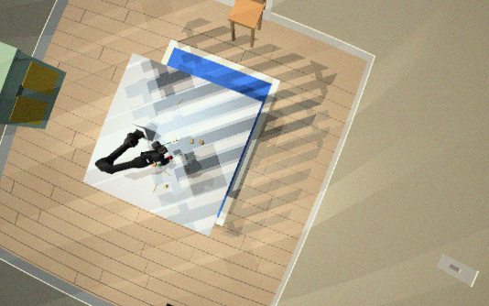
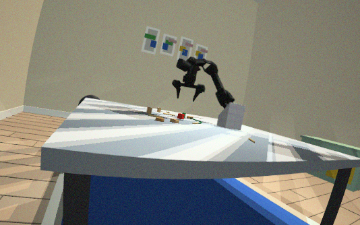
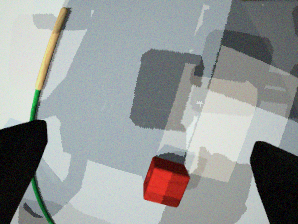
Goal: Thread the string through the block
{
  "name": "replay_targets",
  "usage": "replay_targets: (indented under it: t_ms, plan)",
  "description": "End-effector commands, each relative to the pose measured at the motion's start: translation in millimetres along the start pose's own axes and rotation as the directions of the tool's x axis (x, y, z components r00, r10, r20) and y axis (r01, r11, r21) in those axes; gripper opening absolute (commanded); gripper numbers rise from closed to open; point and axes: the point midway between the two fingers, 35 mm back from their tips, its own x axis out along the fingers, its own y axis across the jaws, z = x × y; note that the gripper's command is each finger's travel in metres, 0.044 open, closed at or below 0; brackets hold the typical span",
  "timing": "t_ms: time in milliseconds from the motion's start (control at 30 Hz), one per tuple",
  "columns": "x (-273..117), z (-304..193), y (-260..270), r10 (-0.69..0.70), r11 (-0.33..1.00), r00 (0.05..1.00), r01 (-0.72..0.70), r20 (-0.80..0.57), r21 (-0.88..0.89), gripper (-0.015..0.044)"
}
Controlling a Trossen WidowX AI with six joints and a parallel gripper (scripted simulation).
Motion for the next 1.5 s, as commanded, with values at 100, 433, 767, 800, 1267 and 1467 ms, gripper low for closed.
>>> replay_targets:
  t_ms: [100, 433, 767, 800, 1267, 1467]
  plan:
    - [40.7, -70.2, -28.5, -0.003, 0.972, 0.975, -0.050, -0.224, -0.228, 0.0440]
    - [40.7, -70.2, -28.5, -0.003, 0.972, 0.975, -0.050, -0.224, -0.228, 0.0440]
    - [40.2, -69.8, -28.2, 0.000, 0.973, 0.975, -0.050, -0.221, -0.224, 0.0256]
    - [40.2, -69.8, -28.2, 0.000, 0.973, 0.975, -0.050, -0.221, -0.224, 0.0241]
    - [40.2, -69.8, -28.2, 0.000, 0.973, 0.975, -0.050, -0.221, -0.224, 0.0057]
    - [40.2, -69.8, -28.2, 0.000, 0.973, 0.975, -0.050, -0.221, -0.224, 0.0000]
